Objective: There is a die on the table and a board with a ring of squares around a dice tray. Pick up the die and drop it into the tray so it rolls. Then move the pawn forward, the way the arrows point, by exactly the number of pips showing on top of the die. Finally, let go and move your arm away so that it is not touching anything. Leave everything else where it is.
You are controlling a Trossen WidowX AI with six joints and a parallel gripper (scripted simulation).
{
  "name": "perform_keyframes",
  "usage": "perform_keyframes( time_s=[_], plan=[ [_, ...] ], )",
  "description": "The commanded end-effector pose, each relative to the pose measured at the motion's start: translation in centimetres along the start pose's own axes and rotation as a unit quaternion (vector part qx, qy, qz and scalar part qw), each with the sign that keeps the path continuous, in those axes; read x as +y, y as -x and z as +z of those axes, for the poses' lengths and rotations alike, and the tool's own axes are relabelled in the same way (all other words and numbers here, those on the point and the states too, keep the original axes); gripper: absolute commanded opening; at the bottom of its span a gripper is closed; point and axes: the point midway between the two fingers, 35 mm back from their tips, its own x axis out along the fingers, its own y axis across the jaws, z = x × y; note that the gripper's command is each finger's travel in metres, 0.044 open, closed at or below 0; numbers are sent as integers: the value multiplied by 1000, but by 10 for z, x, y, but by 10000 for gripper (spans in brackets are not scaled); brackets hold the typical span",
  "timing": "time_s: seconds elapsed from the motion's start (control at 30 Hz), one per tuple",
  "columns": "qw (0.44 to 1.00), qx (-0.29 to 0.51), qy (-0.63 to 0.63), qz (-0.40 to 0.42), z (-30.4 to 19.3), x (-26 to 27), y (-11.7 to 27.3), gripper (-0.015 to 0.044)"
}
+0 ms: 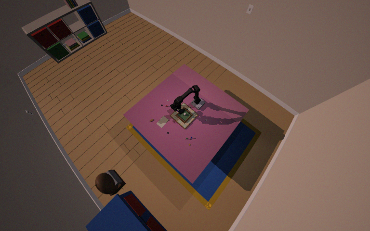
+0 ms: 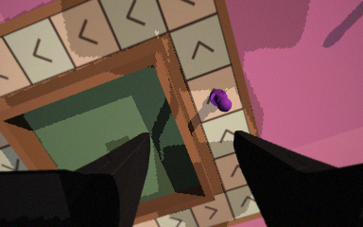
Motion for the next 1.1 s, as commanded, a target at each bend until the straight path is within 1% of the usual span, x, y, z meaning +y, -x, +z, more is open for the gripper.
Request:
perform_keyframes(
  time_s=[0.0, 0.27, 0.37, 0.57, 1.07],
  plan=[
    [998, 15, -63, -6, 8, -31, -13, 200],
    [998, 16, -66, -7, 7, -31, -14, 200],
    [998, 16, -66, -7, 7, -32, -27, 200],
    [998, 16, -66, -6, 7, -32, -31, 200],
    [998, 16, -66, -6, 6, -32, -55, 200]
  ],
)
